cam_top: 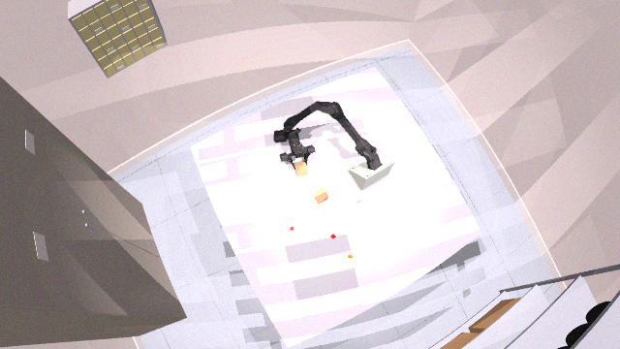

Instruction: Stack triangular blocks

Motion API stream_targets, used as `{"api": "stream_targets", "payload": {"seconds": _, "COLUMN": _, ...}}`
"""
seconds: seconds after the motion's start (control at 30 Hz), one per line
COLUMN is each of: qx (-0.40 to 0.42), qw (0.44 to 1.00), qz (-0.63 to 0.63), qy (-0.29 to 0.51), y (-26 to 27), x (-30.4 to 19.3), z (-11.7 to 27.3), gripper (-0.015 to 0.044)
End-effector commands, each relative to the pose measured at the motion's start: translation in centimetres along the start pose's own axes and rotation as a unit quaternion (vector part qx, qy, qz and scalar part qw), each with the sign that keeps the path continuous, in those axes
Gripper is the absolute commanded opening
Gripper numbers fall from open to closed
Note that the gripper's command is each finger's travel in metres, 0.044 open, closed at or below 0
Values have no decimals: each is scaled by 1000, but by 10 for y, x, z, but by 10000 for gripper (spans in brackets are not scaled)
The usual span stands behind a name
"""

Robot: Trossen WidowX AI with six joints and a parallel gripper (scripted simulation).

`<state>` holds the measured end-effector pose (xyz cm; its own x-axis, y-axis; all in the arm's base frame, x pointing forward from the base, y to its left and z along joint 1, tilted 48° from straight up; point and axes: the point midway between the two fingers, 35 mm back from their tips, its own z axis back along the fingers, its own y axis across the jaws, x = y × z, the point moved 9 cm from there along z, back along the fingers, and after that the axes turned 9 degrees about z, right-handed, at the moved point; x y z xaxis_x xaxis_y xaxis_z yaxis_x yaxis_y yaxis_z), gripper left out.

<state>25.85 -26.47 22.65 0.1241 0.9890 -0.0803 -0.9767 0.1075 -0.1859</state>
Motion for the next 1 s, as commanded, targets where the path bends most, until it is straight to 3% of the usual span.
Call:
{"api": "stream_targets", "payload": {"seconds": 0.0, "qx": 0, "qw": 1000, "qz": 0, "qy": 0, "y": 0, "x": 0, "z": 0, "gripper": 249}}
{"api": "stream_targets", "payload": {"seconds": 0.1, "qx": 0, "qw": 1000, "qz": 0, "qy": 0, "y": 0, "x": 0, "z": 0, "gripper": 229}}
{"api": "stream_targets", "payload": {"seconds": 0.4, "qx": 0, "qw": 1000, "qz": 0, "qy": -1, "y": -5, "x": 14, "z": 14, "gripper": 0}}
{"api": "stream_targets", "payload": {"seconds": 0.97, "qx": -1, "qw": 1000, "qz": 0, "qy": -3, "y": -11, "x": 69, "z": 70, "gripper": 0}}
